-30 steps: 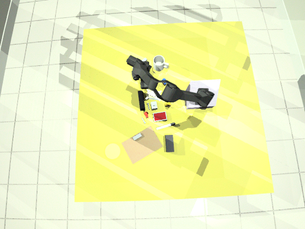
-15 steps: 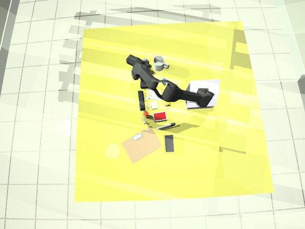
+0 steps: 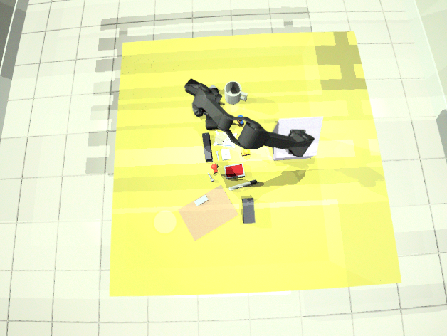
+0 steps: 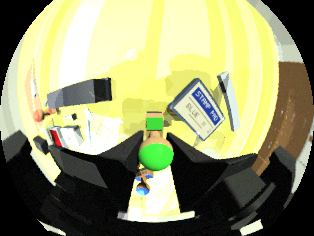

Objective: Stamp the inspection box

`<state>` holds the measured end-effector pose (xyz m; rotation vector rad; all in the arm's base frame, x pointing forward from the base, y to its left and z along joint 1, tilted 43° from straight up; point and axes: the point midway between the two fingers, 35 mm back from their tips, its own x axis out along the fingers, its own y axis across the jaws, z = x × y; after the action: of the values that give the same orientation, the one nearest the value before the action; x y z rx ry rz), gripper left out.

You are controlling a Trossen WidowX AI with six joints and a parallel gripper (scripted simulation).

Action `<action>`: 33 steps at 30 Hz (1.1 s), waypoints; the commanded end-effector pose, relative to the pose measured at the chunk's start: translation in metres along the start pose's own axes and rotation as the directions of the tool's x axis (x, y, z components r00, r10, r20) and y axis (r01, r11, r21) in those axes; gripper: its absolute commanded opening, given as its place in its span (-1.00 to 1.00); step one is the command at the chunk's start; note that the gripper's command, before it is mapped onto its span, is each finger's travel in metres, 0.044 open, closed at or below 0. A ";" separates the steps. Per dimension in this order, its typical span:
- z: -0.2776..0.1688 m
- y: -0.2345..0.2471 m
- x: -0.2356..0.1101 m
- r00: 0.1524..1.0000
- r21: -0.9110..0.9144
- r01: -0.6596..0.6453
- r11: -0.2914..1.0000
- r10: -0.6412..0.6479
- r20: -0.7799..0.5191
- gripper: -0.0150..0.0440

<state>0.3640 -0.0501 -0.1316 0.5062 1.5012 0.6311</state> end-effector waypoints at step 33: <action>0.000 0.000 -0.018 1.000 -0.003 0.006 1.000 -0.006 -0.003 -0.49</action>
<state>0.3647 -0.0609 -0.1195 0.5039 1.5016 0.6283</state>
